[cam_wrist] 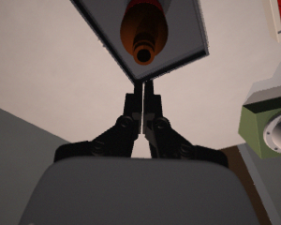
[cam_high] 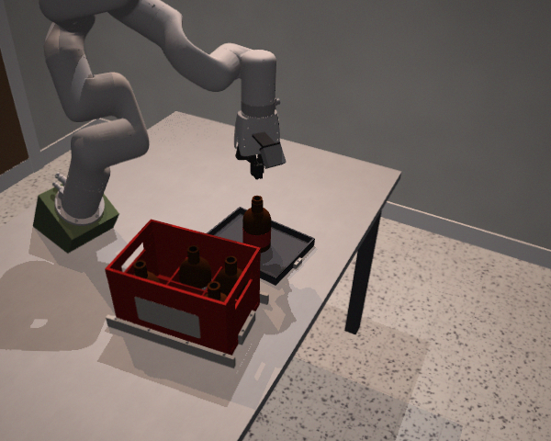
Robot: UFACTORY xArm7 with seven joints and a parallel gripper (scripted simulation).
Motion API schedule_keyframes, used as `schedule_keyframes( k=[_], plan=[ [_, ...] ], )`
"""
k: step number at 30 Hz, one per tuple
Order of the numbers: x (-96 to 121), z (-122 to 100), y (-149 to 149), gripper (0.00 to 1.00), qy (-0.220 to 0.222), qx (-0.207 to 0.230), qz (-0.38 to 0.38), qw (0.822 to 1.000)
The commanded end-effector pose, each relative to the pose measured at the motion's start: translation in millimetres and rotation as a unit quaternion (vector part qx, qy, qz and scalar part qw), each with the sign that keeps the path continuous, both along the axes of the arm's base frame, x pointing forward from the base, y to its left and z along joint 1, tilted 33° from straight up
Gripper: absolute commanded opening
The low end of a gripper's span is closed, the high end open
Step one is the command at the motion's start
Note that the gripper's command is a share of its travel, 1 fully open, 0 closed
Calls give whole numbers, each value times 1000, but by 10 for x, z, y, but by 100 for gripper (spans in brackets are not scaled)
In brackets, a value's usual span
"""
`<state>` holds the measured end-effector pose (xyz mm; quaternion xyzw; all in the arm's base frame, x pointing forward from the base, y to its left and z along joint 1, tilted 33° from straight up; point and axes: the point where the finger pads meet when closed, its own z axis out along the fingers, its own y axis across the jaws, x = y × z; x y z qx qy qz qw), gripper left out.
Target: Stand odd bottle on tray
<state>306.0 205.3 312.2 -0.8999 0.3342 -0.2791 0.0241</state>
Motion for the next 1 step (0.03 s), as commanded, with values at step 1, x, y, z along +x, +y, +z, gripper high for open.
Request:
schedule_keyframes(
  k=[1],
  plan=[
    [1,15,9,0,-1,1,1,1000]
  ],
)
